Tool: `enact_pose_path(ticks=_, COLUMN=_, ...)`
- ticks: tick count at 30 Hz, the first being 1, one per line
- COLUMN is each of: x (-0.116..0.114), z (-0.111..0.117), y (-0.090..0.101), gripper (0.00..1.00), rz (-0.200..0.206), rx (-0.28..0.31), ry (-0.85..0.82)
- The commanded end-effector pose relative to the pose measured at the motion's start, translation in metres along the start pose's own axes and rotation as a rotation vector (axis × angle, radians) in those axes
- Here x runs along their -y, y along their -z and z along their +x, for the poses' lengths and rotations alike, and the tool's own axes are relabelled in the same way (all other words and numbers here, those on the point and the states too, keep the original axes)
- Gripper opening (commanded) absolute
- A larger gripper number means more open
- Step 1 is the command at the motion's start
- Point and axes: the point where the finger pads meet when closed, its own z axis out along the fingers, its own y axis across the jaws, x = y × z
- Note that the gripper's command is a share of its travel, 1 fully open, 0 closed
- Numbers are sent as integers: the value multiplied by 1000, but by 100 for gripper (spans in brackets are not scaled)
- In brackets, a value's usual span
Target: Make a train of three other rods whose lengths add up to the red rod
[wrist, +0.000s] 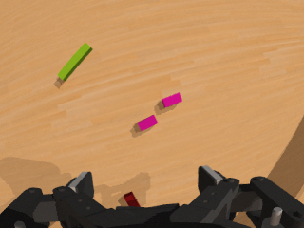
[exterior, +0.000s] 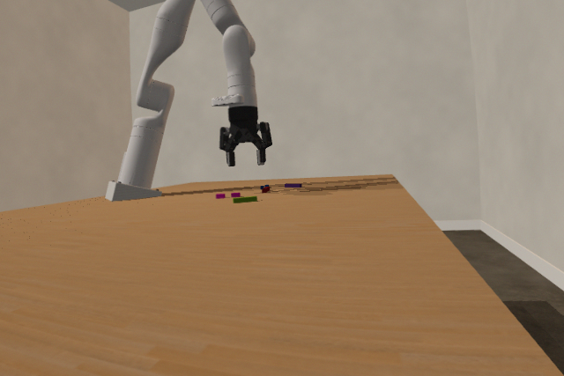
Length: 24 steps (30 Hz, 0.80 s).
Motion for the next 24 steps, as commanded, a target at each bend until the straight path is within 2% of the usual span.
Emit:
enact_pose_path(ticks=1, x=0, z=-3, y=0, gripper=100, rz=1, rx=-3, ry=-23)
enact_pose_path(ticks=8, x=0, z=-7, y=1, gripper=100, rz=1, rx=-3, ry=-109)
enact_pose_path(ticks=24, x=-2, z=-23, y=1, gripper=100, rz=-1, rx=-5, ry=-448)
